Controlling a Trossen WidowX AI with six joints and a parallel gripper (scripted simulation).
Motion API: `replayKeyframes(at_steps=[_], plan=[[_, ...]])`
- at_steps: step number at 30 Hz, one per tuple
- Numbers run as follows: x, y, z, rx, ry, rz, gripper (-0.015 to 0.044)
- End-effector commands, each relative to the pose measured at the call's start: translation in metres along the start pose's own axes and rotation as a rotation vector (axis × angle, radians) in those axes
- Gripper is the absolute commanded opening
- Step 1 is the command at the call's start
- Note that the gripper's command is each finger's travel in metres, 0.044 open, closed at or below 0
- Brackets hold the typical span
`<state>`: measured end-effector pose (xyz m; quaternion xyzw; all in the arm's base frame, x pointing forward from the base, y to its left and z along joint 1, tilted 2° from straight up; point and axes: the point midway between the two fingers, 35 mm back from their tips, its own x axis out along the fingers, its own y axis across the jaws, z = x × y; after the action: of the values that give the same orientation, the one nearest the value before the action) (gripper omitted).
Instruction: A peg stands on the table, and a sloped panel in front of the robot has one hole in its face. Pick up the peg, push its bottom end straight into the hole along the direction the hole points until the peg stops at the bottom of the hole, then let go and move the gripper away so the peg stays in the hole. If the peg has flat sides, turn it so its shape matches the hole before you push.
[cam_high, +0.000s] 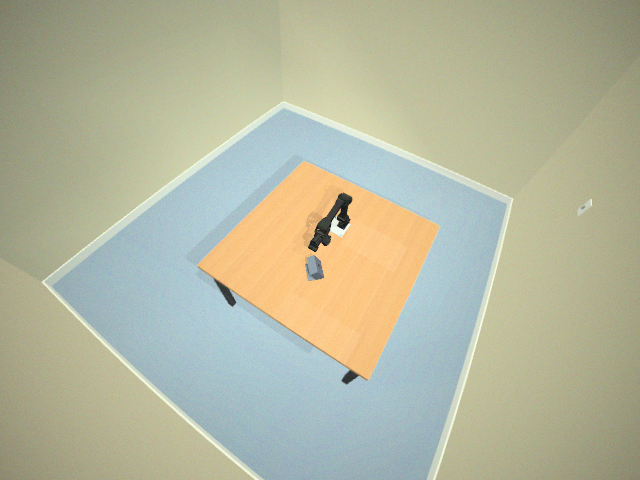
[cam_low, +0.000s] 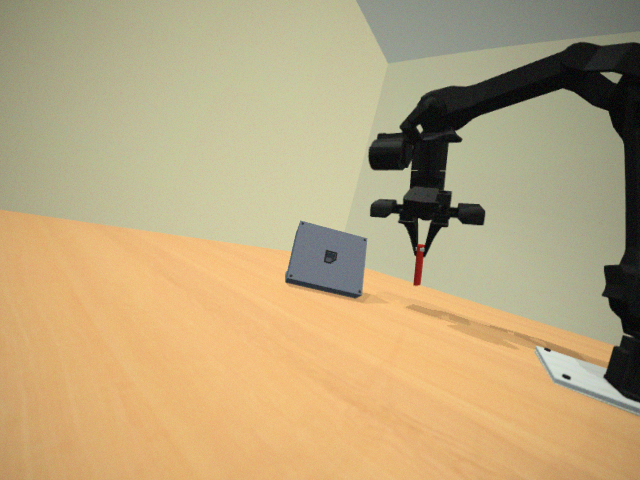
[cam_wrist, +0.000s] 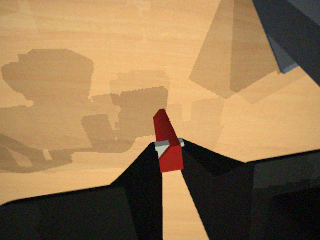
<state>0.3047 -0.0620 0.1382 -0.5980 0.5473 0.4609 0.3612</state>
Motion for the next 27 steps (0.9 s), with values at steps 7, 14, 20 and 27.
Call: replayKeyframes(at_steps=[7, 14, 20, 27], plan=[[-0.002, -0.006, 0.007, -0.023, 0.050, -0.004, 0.0000], [-0.003, -0.009, 0.013, -0.041, 0.082, -0.009, 0.0000], [-0.005, -0.013, 0.019, -0.056, 0.110, -0.014, 0.0000], [-0.007, -0.016, 0.025, -0.073, 0.143, -0.022, 0.0000]])
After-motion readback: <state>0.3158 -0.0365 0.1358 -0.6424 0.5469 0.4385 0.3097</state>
